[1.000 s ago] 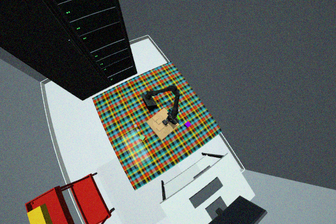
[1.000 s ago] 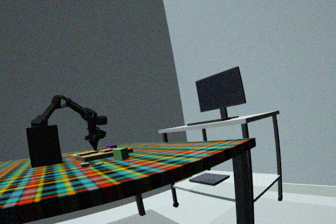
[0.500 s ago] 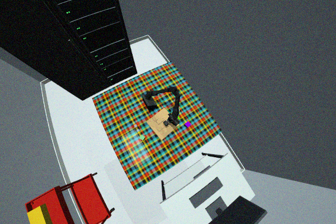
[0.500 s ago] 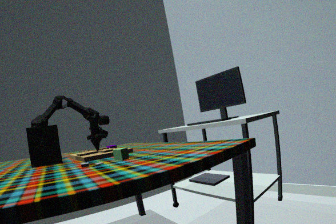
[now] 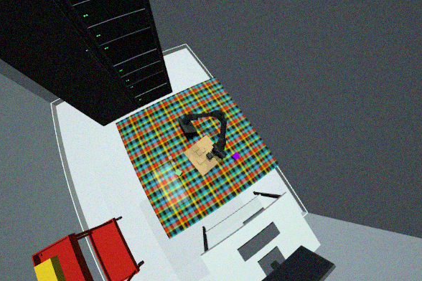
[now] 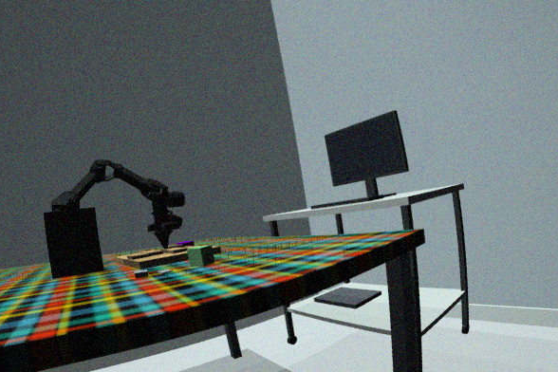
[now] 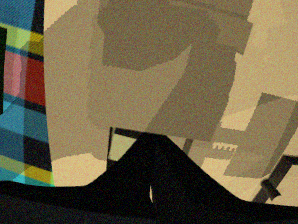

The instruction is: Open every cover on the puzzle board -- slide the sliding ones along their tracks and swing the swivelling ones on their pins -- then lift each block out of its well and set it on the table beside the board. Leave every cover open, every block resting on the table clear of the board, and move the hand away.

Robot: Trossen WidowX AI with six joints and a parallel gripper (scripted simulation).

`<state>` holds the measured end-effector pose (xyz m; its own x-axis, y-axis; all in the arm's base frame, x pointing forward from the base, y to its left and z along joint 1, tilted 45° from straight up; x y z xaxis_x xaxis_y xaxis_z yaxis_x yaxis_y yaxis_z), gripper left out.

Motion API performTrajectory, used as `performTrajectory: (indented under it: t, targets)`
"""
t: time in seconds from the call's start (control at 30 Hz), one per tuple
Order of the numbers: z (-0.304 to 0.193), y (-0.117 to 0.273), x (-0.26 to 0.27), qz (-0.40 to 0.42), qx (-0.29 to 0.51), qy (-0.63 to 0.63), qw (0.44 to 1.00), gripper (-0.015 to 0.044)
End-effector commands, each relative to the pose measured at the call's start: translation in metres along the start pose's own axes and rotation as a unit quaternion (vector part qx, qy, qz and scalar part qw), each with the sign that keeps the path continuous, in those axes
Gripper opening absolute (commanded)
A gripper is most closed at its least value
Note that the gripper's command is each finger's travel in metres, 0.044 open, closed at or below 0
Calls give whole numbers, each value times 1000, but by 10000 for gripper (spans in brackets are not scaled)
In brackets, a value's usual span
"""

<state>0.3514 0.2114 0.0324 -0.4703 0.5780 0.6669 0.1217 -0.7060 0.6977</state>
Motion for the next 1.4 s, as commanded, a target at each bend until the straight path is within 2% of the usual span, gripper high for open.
performTrajectory:
  t: [0.0,0.73,1.37]
  targets:
    - [7,0,-1,-2,-1,0,1000,0]
    - [27,0,-5,-2,-1,0,1000,0]
    - [31,24,-6,-3,-1,1,1000,0]
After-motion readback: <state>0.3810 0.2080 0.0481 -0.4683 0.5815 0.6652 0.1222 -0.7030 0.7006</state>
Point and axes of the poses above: the point midway between the two fingers, 35 mm back from their tips, its own y axis back along the fingers, its own x axis across the jaws, z = x × y, the point moved 1 cm from there along y, back along the fingers, and after that the axes turned 10 degrees about y, right-handed, at the moved point
